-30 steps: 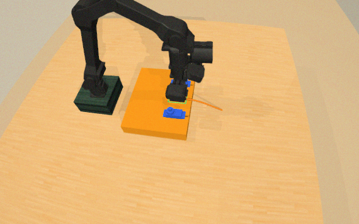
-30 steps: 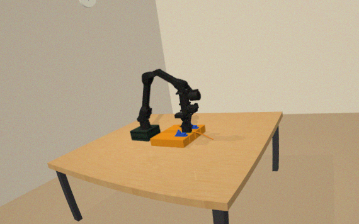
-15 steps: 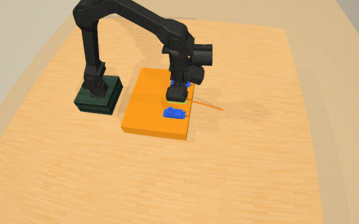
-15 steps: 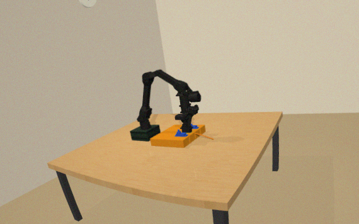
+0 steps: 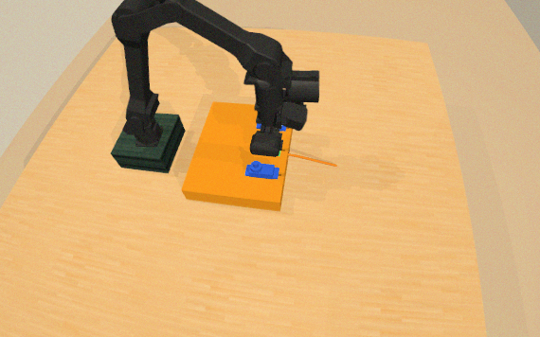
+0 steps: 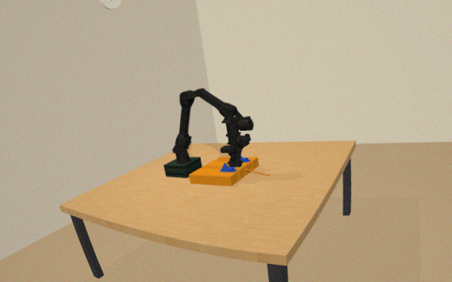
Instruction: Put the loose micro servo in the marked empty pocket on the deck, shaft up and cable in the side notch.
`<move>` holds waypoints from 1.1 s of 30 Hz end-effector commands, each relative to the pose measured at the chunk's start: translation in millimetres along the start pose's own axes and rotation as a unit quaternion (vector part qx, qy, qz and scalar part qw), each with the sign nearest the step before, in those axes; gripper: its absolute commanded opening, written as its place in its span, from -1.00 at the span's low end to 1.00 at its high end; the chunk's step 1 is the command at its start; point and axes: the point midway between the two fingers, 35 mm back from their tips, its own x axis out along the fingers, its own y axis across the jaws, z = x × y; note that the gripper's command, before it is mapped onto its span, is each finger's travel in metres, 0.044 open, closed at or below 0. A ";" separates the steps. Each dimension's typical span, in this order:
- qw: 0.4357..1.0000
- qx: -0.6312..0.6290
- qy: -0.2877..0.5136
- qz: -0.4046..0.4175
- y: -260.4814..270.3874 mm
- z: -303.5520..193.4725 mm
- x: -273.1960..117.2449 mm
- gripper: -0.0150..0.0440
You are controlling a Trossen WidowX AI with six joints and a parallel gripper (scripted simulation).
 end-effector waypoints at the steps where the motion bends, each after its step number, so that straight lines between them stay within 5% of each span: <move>1: 1.000 -0.003 0.001 0.001 0.1 -0.2 3.9 -0.49; 22: 1.000 -0.003 0.001 0.001 0.1 -0.3 17.8 -0.49; 29: 1.000 -0.003 0.001 0.001 -0.1 0.0 15.0 0.13; 33: 1.000 -0.003 0.001 0.001 -0.1 0.5 7.8 0.14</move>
